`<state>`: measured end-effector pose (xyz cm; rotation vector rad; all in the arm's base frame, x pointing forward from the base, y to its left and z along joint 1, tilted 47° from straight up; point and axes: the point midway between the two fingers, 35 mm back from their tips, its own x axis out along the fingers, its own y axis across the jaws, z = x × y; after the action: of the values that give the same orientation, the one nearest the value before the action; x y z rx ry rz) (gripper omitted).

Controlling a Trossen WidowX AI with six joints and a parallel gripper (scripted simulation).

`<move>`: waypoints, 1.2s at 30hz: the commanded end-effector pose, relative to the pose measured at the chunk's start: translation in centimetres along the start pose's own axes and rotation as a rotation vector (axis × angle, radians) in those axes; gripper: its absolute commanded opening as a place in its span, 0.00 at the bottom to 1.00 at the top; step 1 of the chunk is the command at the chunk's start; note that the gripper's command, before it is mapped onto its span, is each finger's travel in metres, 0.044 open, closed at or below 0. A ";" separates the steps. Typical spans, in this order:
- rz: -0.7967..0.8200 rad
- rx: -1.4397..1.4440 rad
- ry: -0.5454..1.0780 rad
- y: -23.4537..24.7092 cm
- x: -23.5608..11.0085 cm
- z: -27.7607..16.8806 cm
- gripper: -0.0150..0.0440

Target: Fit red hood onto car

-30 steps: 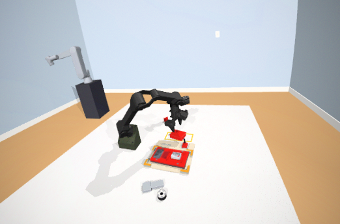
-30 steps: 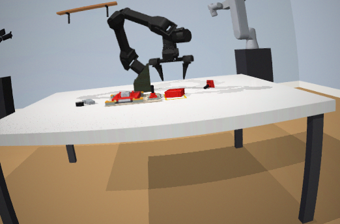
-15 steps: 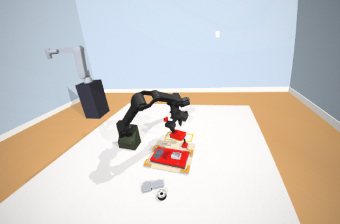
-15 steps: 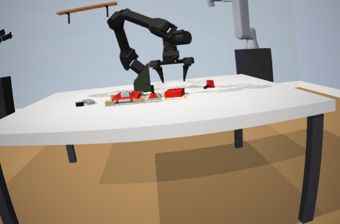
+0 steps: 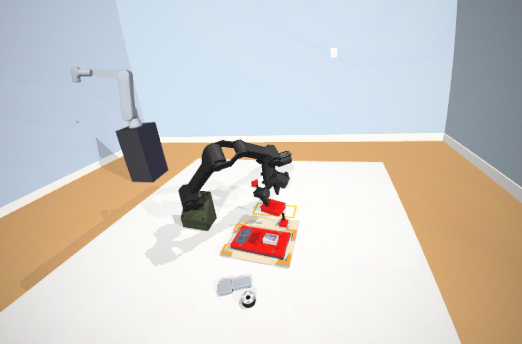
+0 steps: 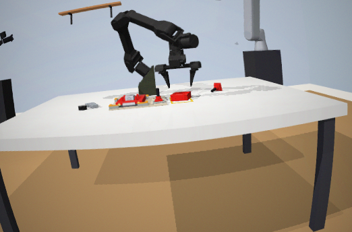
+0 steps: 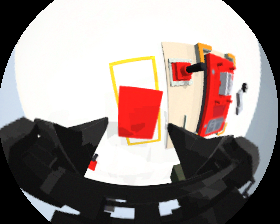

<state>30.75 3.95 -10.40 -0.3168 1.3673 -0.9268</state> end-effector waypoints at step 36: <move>-0.005 -0.004 -0.005 0.1 2.2 0.0 1.00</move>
<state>30.53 2.58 -11.90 -0.3181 1.3672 -0.9282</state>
